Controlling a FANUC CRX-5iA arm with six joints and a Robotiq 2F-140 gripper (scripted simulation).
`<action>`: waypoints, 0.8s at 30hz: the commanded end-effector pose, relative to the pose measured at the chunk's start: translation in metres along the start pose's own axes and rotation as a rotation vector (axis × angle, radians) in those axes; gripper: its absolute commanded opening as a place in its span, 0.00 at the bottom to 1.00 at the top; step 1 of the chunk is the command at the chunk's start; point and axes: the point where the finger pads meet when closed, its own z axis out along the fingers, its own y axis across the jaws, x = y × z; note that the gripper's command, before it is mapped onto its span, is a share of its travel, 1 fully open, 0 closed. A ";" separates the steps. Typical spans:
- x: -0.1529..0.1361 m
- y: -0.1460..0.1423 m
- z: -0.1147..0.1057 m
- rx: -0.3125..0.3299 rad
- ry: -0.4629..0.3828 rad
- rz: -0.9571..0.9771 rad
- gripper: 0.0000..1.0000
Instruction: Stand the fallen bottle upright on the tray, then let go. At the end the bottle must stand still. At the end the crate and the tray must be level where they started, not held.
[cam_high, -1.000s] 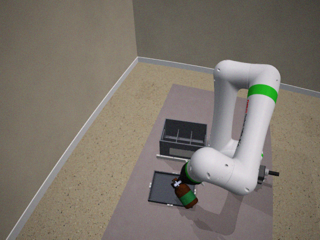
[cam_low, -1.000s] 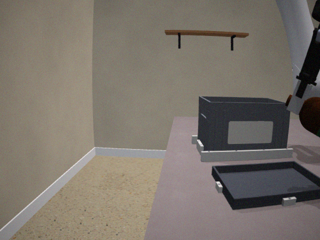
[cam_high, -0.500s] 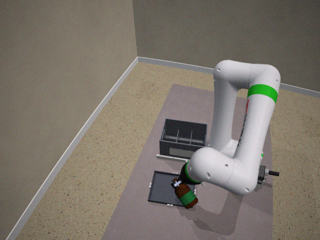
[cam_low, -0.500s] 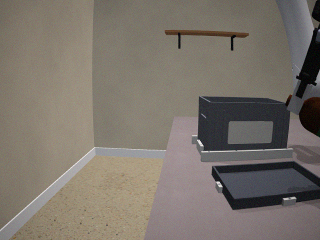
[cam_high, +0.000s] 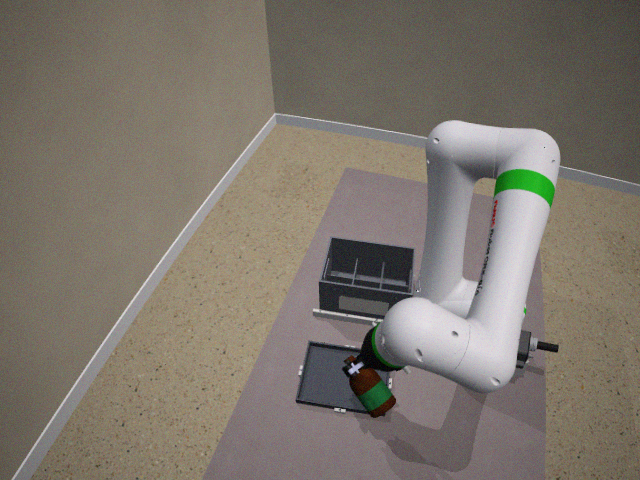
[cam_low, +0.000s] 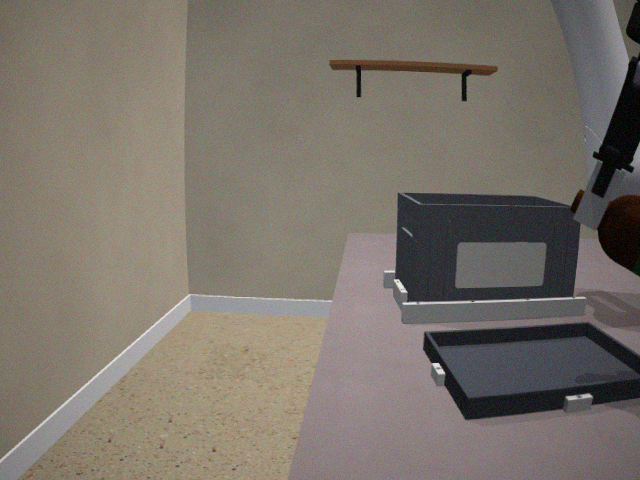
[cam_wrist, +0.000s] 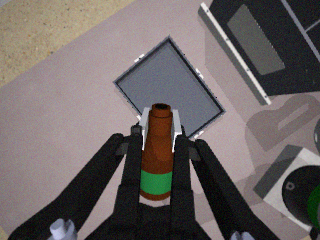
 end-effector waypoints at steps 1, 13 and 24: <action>0.000 0.000 0.000 0.000 0.006 0.000 0.00; -0.001 0.001 0.001 -0.005 0.082 0.000 0.00; -0.002 0.000 0.000 0.000 0.138 0.000 0.00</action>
